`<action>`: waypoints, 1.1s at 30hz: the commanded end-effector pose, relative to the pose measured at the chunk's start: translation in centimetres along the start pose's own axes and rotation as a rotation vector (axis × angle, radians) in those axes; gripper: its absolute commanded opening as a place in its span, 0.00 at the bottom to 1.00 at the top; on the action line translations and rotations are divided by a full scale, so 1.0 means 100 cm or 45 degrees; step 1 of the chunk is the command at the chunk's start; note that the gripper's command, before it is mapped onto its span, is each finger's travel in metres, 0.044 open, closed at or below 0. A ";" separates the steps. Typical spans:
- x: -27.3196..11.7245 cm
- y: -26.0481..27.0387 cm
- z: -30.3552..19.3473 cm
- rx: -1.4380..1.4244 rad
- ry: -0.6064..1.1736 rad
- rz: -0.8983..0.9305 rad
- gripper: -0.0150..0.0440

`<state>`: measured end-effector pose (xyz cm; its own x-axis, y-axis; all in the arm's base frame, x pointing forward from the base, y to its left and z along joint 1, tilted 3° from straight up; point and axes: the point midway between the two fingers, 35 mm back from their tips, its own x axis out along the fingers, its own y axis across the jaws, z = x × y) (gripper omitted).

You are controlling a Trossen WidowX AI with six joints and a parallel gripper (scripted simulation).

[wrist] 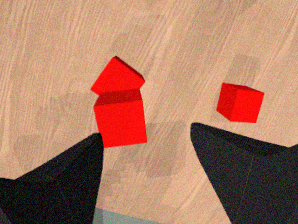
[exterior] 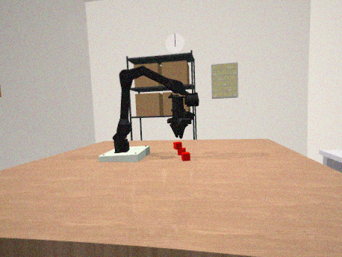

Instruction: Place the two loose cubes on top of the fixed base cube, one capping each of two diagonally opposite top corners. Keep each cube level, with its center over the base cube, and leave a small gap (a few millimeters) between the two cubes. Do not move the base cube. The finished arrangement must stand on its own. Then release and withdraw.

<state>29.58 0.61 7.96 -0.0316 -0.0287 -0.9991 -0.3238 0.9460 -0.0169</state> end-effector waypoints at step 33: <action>0.040 -0.107 -0.013 0.228 -0.001 -0.007 0.70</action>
<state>31.91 -10.00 5.22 -0.0167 -0.0337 -0.9993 -0.1458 0.9888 -0.0309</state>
